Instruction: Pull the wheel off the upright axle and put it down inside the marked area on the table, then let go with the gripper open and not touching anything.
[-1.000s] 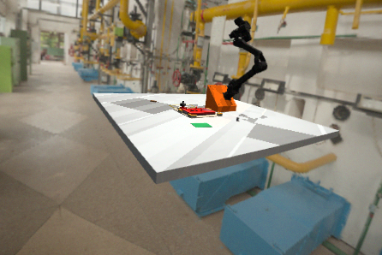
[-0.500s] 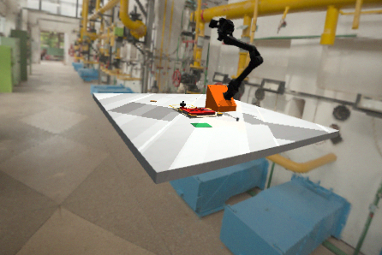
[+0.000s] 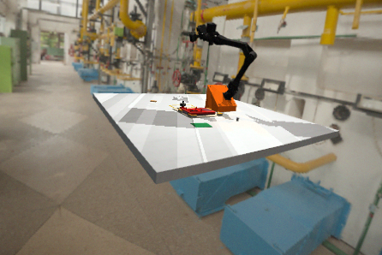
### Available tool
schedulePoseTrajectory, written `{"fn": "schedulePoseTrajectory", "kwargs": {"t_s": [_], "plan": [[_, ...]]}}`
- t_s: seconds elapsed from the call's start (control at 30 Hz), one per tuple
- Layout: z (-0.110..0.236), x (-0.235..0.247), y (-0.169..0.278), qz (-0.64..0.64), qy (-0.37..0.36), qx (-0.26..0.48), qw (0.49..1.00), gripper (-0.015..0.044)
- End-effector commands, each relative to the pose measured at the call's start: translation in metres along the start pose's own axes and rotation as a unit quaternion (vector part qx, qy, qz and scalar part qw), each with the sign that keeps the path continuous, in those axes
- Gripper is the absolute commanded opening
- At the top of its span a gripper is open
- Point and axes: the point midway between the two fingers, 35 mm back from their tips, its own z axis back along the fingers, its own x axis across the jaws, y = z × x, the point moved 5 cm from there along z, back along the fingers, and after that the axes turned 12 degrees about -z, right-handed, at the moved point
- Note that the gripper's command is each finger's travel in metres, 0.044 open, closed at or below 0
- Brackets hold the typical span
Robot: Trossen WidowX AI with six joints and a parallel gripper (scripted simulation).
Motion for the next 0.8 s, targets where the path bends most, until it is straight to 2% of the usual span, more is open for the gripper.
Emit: {"fn": "schedulePoseTrajectory", "kwargs": {"t_s": [0.0, 0.17, 0.37, 0.53, 0.77], "plan": [[0.000, 0.041, 0.023, 0.060, -0.080, 0.055, 0.993, 0.0300], [0.008, 0.088, 0.056, 0.127, -0.178, 0.127, 0.968, 0.0300], [0.030, 0.137, 0.100, 0.196, -0.291, 0.217, 0.911, 0.0300], [0.057, 0.171, 0.136, 0.242, -0.375, 0.291, 0.846, 0.0300], [0.106, 0.205, 0.185, 0.285, -0.476, 0.399, 0.730, 0.0300]]}}
